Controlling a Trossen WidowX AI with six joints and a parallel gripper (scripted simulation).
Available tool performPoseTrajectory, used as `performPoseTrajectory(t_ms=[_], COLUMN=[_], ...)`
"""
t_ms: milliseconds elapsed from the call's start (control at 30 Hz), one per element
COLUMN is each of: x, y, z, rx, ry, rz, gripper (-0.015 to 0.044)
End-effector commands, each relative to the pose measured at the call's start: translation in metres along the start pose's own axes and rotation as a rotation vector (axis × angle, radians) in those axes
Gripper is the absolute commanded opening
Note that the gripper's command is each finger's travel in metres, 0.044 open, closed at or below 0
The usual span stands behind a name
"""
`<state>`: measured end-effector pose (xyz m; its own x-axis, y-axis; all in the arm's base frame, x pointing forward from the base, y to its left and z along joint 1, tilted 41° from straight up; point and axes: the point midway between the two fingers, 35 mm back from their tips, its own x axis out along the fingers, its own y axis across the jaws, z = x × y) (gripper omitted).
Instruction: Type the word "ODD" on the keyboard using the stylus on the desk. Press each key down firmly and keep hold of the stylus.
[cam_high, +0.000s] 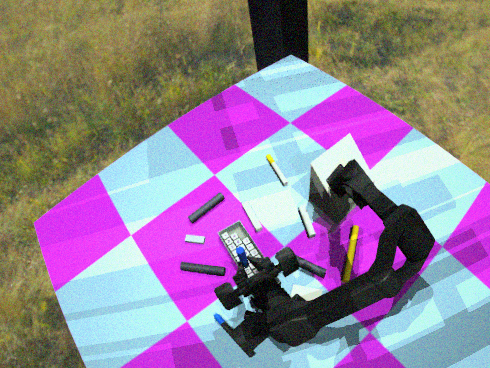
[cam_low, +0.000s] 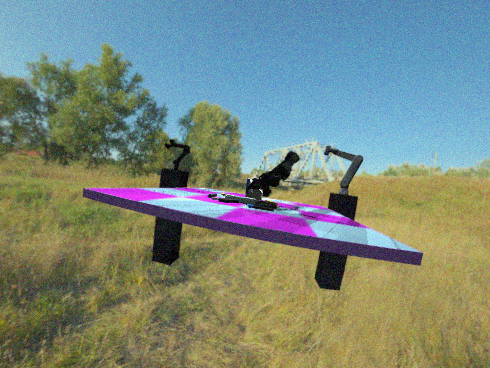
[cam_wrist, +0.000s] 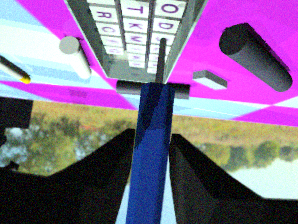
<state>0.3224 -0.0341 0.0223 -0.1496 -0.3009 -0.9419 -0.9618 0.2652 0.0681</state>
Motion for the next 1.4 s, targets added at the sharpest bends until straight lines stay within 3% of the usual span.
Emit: performPoseTrajectory(t_ms=[0, 67, 1367], x=[0.002, 0.003, 0.008], y=[-0.001, -0.002, -0.002], z=[0.003, 0.004, 0.014], rx=[0.001, 0.001, 0.001], ry=[-0.002, -0.002, -0.003], rz=[0.003, 0.003, 0.003], gripper=[0.0053, 0.0081, 0.0081])
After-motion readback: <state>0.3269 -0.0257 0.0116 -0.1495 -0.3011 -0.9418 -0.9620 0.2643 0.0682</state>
